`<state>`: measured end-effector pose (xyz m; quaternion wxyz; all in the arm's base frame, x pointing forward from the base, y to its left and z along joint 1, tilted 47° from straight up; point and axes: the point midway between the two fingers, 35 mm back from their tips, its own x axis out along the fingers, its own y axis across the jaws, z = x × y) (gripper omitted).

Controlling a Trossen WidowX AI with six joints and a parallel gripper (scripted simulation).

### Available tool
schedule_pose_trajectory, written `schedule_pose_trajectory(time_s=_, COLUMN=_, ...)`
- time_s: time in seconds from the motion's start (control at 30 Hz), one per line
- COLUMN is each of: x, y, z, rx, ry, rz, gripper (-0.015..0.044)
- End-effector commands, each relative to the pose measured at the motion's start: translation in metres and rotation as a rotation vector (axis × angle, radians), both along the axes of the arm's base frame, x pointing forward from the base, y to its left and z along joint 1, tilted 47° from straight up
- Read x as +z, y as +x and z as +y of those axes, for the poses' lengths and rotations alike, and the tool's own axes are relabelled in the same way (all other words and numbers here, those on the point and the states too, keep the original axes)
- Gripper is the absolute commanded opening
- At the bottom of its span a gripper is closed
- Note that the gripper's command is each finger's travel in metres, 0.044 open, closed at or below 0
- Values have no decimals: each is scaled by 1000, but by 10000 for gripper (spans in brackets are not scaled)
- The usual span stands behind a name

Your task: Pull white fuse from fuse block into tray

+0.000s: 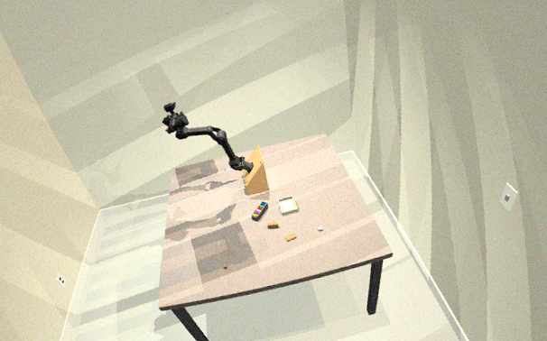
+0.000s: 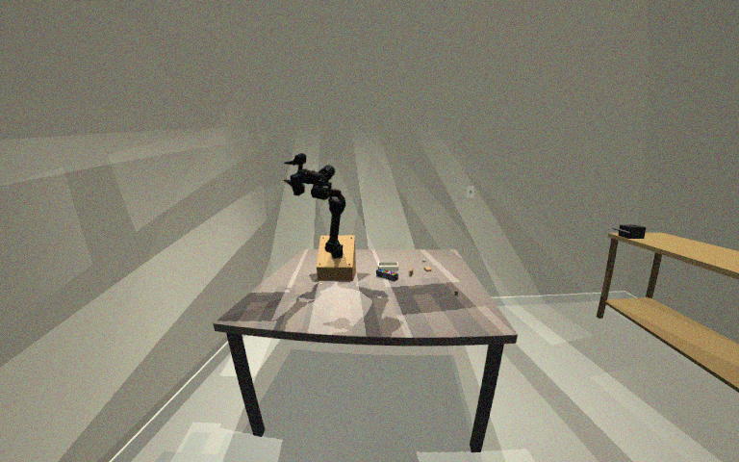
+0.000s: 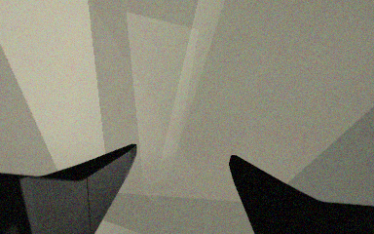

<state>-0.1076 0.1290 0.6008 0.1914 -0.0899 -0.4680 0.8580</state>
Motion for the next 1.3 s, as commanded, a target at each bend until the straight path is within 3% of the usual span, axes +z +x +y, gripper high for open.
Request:
schedule_pose_trajectory(time_s=0.0, x=0, y=-1, z=-2, rx=4, ry=3, rz=1, gripper=374)
schedule_pose_trajectory(time_s=0.4, x=19, y=-42, z=-128, rx=286, ry=130, rz=103, gripper=74)
schedule_pose_trajectory(time_s=0.63, x=17, y=-40, z=-199, rx=430, ry=200, rz=140, gripper=74)
schedule_pose_trajectory(time_s=0.73, x=24, y=-38, z=-206, rx=444, ry=183, rz=225, gripper=74)
schedule_pose_trajectory(time_s=0.83, x=17, y=-28, z=-256, rx=554, ry=231, rz=240, gripper=74)
schedule_pose_trajectory(time_s=1.27, x=-44, y=69, z=-422, rx=1001, ry=492, rz=324, gripper=74)
